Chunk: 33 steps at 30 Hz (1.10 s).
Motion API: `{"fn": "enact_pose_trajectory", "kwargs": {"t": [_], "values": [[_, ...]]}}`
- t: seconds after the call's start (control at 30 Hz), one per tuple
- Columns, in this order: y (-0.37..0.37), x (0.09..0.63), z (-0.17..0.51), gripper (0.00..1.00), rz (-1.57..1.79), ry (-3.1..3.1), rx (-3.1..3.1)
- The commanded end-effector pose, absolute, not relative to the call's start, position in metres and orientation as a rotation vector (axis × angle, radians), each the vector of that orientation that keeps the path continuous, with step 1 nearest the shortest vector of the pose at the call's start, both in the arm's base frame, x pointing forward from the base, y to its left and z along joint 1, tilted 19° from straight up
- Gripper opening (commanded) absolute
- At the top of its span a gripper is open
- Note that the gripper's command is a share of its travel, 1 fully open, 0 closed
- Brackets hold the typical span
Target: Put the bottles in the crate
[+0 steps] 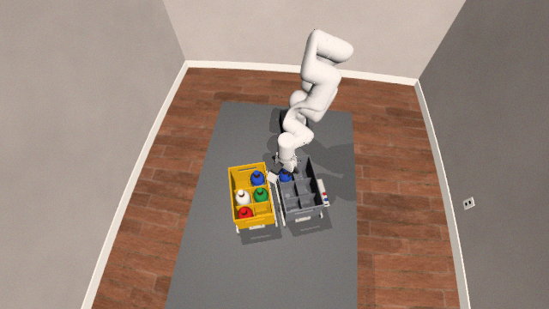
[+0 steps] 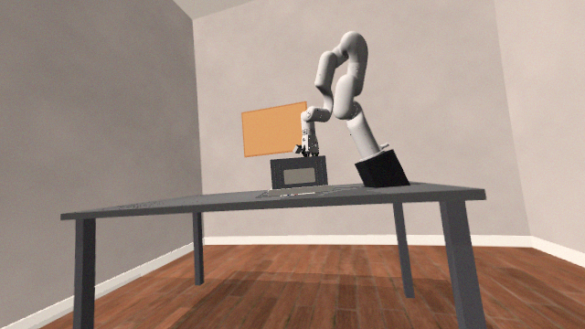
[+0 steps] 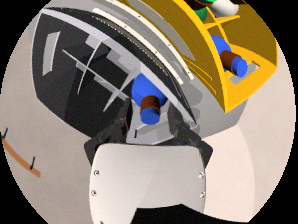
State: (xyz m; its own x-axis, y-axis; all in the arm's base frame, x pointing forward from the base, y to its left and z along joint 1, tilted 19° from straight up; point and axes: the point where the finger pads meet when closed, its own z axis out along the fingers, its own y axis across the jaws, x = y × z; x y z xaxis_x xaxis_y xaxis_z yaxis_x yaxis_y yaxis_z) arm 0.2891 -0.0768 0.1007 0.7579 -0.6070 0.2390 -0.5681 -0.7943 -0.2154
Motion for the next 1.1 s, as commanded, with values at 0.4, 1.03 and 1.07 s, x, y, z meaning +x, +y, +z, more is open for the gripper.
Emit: {"fn": "enact_pose_trajectory", "kwargs": {"t": [0.4,1.03,1.07], "values": [[-0.077,0.29,0.102,0.65,-0.455,0.948,-2.822],[-0.078,0.284,0.119,0.65,-0.455,0.948,-2.822],[-0.078,0.284,0.119,0.65,-0.455,0.948,-2.822]]}}
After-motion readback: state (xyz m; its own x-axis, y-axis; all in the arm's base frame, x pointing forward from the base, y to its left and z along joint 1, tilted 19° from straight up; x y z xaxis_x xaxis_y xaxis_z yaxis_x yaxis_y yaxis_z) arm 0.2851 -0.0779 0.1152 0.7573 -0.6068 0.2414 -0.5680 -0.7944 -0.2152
